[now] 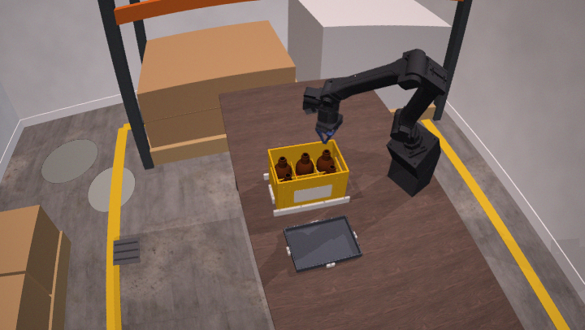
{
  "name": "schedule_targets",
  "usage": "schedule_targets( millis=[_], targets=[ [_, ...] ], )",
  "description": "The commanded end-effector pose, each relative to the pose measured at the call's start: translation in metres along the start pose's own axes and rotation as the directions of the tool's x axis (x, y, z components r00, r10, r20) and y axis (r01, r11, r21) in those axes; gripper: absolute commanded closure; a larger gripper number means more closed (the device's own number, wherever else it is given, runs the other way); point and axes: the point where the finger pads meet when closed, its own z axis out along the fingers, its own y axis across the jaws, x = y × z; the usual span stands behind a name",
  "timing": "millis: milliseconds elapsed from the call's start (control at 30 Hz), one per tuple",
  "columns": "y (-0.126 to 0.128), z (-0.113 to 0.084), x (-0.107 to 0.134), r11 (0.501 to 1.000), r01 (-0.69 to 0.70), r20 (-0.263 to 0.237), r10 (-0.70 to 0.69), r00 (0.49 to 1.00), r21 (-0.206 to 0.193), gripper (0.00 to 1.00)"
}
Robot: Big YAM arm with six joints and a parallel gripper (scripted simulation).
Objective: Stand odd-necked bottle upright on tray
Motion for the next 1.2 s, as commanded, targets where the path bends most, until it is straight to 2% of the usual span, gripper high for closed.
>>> schedule_targets(
  millis=[0, 67, 100, 1167],
  targets=[
    [0.0055, -0.01, -0.0094, 1.0, 0.02, 0.018, -0.02, 1.0, -0.005, 0.39],
    [0.0037, -0.0078, -0.0087, 1.0, 0.015, 0.01, -0.015, 1.0, -0.003, 0.39],
    [0.0037, -0.0078, -0.0087, 1.0, 0.011, 0.01, -0.011, 1.0, -0.003, 1.0],
    [0.0038, -0.0078, -0.0088, 1.0, 0.01, 0.01, -0.01, 1.0, -0.003, 1.0]
  ],
)
